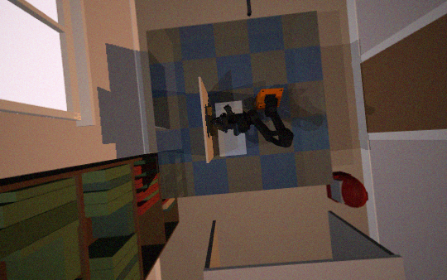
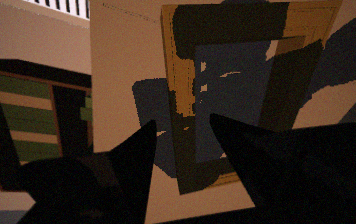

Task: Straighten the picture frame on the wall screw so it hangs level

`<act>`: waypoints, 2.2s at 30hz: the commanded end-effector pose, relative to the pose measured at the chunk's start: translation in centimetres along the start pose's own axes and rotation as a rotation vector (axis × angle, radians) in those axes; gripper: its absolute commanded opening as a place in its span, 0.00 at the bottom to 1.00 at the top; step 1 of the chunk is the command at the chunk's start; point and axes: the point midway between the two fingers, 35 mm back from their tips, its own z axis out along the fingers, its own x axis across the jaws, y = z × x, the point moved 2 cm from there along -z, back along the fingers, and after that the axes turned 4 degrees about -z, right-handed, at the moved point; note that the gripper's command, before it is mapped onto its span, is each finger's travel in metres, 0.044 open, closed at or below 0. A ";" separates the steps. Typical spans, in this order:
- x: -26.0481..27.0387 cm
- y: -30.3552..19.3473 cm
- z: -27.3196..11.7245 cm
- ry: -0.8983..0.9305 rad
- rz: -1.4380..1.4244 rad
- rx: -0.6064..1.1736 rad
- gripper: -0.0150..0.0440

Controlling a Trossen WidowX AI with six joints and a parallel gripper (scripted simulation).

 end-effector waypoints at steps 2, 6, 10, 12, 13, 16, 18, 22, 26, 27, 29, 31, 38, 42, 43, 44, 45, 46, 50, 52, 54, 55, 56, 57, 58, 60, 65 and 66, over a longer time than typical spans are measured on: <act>0.0 -0.1 0.0 0.001 -0.003 0.005 0.69; 0.0 -0.1 0.0 0.001 -0.003 0.005 0.69; 0.0 -0.1 0.0 0.001 -0.003 0.005 0.69; 0.0 -0.1 0.0 0.001 -0.003 0.005 0.69; 0.0 -0.1 0.0 0.001 -0.003 0.005 0.69; 0.0 -0.1 0.0 0.001 -0.003 0.005 0.65; 0.0 -0.1 0.0 0.001 -0.003 0.005 0.56; 0.0 -0.1 0.0 0.001 -0.003 0.005 0.38; 0.0 -0.1 0.0 0.001 -0.003 0.005 0.34; 0.0 -0.1 0.0 0.001 -0.003 0.005 0.33; 0.0 -0.1 0.0 0.001 -0.003 0.005 0.30; 0.0 -0.1 0.0 0.001 -0.003 0.005 0.25; 0.1 -0.1 0.0 0.001 -0.003 0.005 0.25; 0.1 -0.1 0.0 0.001 -0.003 0.005 0.25; 0.2 -0.1 0.0 0.001 -0.003 0.005 0.25; 0.2 -0.1 0.0 0.001 -0.003 0.005 0.25; 0.2 0.0 0.0 0.001 -0.003 0.005 0.25; 0.3 0.0 0.0 0.001 -0.003 0.005 0.25; 0.4 0.0 0.0 0.001 -0.003 0.005 0.25; 0.5 0.0 0.0 0.001 -0.003 0.005 0.25; 0.5 0.0 0.0 0.001 -0.003 0.005 0.25; 0.6 0.0 0.0 0.001 -0.003 0.005 0.25; 0.6 0.0 0.0 0.001 -0.003 0.005 0.25; 0.6 0.0 0.0 0.001 -0.003 0.005 0.25; 0.7 0.0 0.0 0.001 -0.003 0.005 0.25; 0.7 0.0 0.0 0.001 -0.003 0.005 0.25; 0.9 0.0 0.0 0.001 -0.003 0.005 0.25; 0.9 0.0 0.0 0.001 -0.003 0.005 0.25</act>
